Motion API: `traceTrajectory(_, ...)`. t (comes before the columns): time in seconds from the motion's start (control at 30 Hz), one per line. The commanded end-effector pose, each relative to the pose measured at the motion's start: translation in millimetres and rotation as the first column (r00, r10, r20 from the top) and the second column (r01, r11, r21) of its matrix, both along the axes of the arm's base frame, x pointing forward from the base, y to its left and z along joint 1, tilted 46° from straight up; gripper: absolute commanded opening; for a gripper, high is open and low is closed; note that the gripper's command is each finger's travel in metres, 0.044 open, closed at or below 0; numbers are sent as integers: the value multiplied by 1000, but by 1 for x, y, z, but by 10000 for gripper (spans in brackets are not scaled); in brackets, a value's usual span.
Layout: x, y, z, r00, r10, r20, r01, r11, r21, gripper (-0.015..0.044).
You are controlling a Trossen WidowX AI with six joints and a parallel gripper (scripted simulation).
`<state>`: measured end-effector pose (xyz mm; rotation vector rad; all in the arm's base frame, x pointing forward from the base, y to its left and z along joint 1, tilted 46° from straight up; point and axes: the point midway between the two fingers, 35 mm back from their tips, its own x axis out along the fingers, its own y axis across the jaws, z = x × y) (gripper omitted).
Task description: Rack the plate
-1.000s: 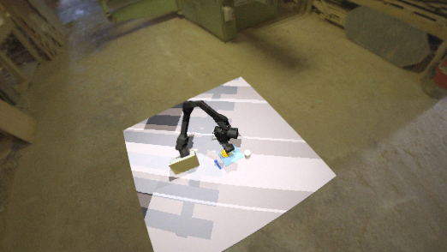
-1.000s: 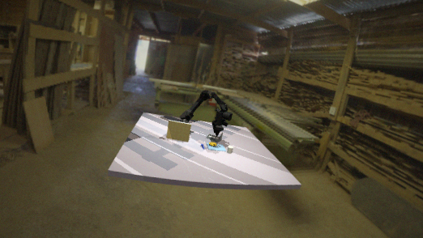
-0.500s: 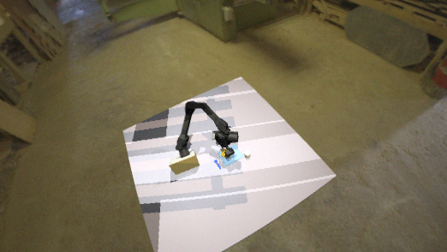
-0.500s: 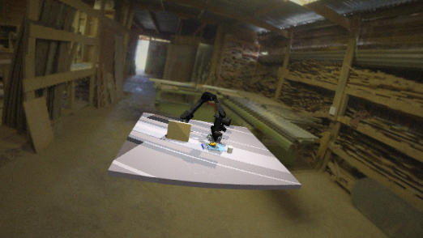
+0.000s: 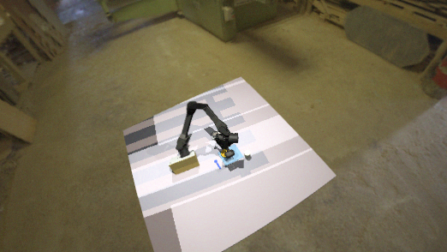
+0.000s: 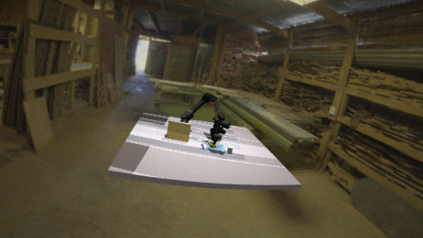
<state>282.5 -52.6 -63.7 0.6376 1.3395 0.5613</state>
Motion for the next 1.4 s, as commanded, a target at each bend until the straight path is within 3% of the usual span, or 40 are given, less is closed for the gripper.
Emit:
traceTrajectory(0.0, 0, 6, -5, 1000, -4, -2, 4, 1000, 6, 400)
traceTrajectory(0.7, 2, 21, -16, 1000, -3, -2, 3, 1000, 9, 384)
traceTrajectory(1.07, 2, 21, -16, 1000, -3, -2, 3, 1000, 9, 311)
traceTrajectory(1.37, 5, -9, 5, 1000, -7, -4, 7, 1000, -3, 75)
